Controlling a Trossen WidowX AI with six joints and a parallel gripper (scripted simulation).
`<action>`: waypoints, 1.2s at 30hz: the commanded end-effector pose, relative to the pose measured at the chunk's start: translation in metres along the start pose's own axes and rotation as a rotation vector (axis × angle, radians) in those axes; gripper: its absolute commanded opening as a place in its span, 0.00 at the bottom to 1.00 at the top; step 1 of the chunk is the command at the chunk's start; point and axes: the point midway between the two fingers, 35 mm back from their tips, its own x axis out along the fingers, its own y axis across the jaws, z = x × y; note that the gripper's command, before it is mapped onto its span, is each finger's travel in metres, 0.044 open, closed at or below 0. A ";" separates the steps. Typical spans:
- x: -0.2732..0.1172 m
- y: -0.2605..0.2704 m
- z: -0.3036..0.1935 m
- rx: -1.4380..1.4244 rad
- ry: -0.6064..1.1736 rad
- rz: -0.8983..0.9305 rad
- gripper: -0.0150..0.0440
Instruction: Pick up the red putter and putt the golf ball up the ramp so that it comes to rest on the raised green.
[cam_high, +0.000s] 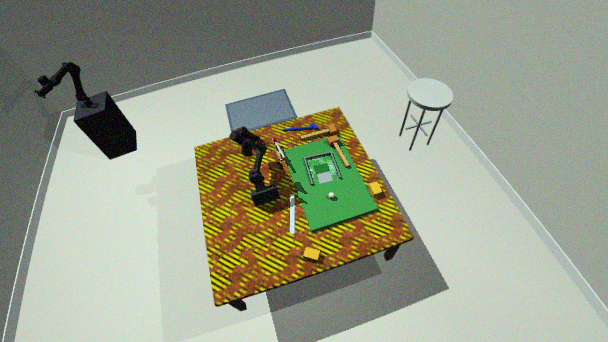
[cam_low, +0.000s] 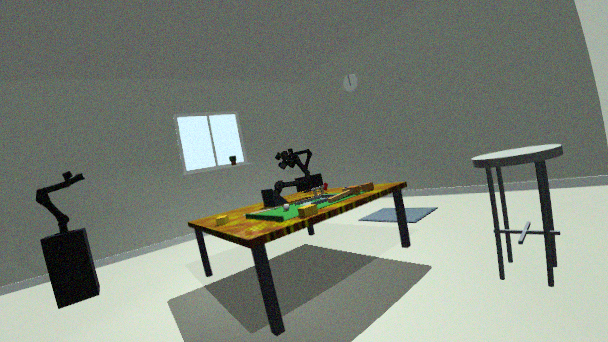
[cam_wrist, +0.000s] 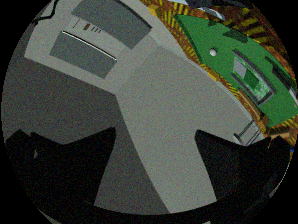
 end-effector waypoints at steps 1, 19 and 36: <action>0.001 0.000 0.000 -0.002 -0.002 -0.006 0.98; 0.051 -0.053 -0.003 -1.249 0.313 -0.627 1.00; 0.080 -0.135 0.009 -2.090 1.140 -0.946 1.00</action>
